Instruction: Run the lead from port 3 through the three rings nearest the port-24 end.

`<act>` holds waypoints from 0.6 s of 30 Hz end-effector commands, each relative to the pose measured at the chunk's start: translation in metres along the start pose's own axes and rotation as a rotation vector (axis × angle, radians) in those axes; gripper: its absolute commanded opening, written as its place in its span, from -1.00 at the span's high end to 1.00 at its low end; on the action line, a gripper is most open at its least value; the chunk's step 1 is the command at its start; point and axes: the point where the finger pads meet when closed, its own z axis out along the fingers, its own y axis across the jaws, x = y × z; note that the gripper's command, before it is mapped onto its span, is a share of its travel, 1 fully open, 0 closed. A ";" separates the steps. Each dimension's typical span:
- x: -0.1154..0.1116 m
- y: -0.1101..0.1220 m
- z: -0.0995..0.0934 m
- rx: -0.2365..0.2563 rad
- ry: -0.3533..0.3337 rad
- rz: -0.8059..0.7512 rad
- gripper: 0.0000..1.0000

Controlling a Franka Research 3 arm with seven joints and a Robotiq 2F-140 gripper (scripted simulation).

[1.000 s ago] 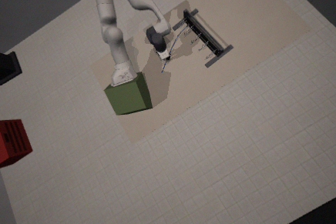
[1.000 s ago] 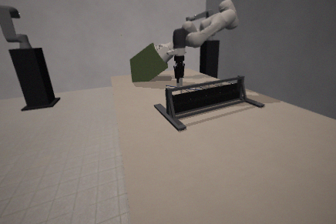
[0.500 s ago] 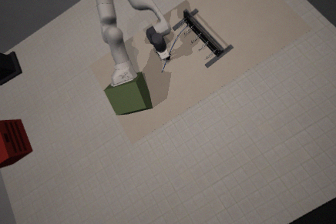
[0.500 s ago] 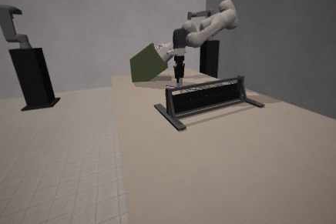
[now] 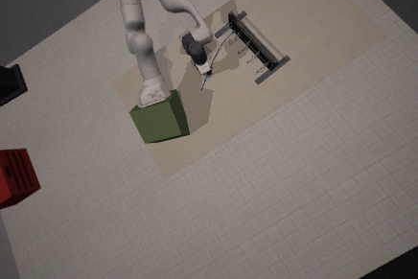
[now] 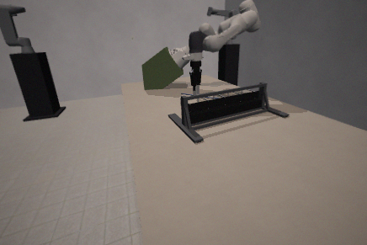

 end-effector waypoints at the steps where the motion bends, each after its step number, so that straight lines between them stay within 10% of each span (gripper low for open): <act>1: -0.001 -0.001 0.001 0.000 0.000 -0.006 0.60; 18: -0.001 -0.001 0.005 0.000 0.000 -0.006 0.60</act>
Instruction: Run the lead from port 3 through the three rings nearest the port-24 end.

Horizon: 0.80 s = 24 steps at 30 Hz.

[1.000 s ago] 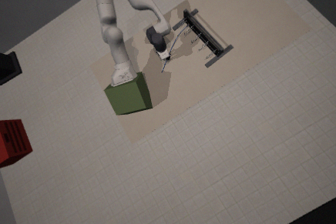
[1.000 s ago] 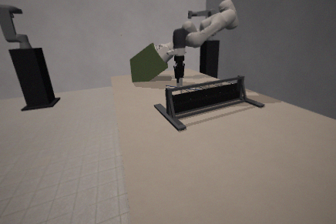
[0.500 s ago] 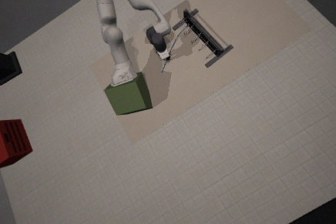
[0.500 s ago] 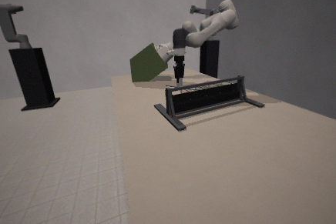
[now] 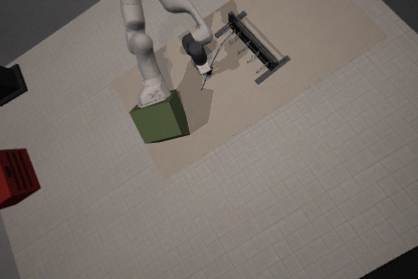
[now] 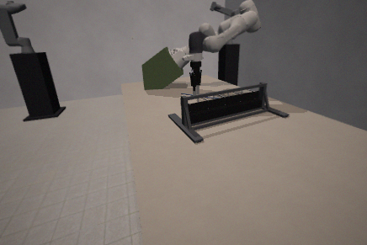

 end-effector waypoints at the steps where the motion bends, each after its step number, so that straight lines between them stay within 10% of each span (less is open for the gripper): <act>1: -0.001 0.000 0.002 0.000 0.000 -0.009 0.60; 24: -0.001 0.000 0.008 0.000 0.000 -0.009 0.60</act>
